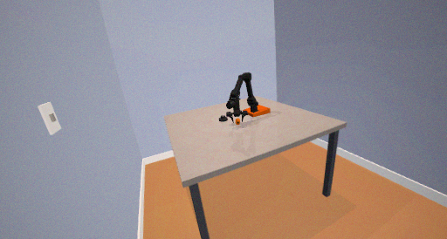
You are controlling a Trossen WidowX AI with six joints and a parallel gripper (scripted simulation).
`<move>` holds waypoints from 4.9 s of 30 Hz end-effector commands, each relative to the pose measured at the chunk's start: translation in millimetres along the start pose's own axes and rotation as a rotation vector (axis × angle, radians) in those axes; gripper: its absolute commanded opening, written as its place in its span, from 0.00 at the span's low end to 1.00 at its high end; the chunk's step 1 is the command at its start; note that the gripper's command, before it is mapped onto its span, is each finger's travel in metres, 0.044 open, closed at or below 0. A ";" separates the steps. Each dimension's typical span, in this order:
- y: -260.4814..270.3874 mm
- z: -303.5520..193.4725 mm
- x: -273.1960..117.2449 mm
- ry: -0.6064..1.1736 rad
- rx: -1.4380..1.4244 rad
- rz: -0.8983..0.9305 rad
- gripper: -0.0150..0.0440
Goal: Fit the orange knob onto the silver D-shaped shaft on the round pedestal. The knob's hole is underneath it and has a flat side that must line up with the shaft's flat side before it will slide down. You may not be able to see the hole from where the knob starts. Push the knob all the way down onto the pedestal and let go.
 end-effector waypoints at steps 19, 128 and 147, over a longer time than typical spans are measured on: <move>0.5 -0.4 1.1 0.000 -0.003 0.005 0.56; 0.1 -0.4 -13.9 0.006 2.528 0.002 0.56; 0.1 -0.4 -13.9 0.007 2.982 0.001 0.56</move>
Point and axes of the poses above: the point midway between the two fingers, 35 mm back from their tips, its own x axis out along the fingers, its own y axis across the jaws, z = x × y, the point moved 7 cm from there along -x, back along the fingers, and after that the axes turned 6 degrees about x, right-handed, at the moved point
